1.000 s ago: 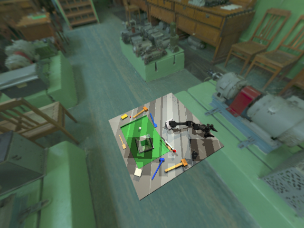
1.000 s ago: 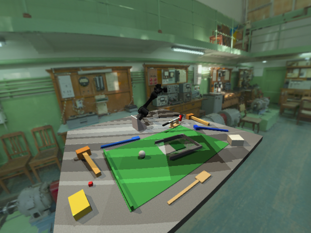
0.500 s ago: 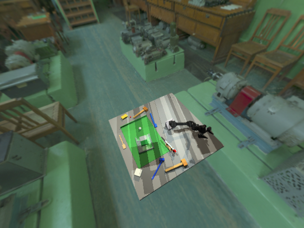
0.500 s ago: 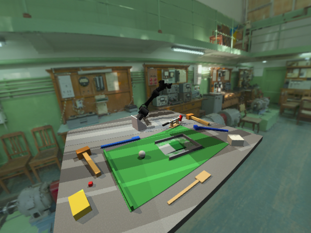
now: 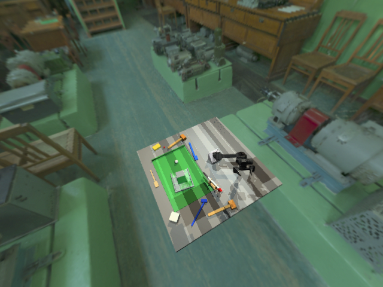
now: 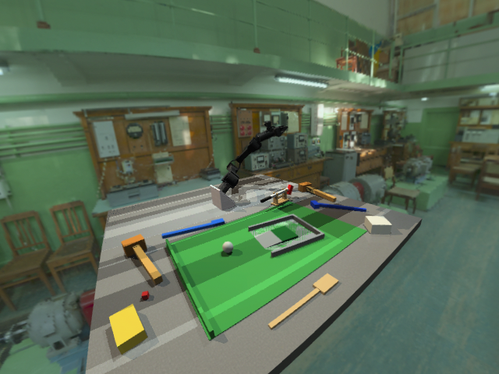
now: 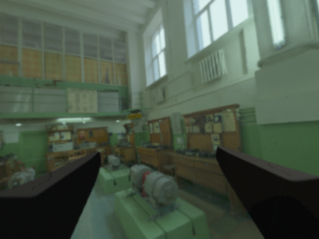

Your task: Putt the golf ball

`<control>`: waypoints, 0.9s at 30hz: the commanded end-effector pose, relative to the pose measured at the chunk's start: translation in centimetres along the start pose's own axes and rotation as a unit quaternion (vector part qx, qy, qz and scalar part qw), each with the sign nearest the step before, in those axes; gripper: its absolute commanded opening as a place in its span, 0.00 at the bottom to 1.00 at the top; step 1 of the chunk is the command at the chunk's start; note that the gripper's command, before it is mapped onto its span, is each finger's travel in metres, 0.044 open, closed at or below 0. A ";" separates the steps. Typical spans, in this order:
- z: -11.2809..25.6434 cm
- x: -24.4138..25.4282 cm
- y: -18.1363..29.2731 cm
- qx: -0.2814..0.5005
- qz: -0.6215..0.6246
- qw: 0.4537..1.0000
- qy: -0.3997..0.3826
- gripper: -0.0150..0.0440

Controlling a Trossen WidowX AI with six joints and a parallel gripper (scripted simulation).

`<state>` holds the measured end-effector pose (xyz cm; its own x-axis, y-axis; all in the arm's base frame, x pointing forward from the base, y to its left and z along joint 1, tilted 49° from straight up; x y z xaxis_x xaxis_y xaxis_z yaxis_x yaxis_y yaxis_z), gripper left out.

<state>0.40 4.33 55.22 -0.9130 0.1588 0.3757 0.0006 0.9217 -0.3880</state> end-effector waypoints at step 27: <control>4.0 -29.2 5.7 0.430 0.299 0.801 0.291 1.00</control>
<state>22.26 3.15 43.55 -0.4884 0.8240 0.2872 -0.0138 0.3218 -0.9467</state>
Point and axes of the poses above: the point midway between the two fingers, 35 mm back from their tips, its own z axis back along the fingers, its own x axis across the jaws, y = z × x, the point moved 5 cm from there along z, back along the fingers, and after that the axes turned 1 degree about z, right-handed, at the moved point
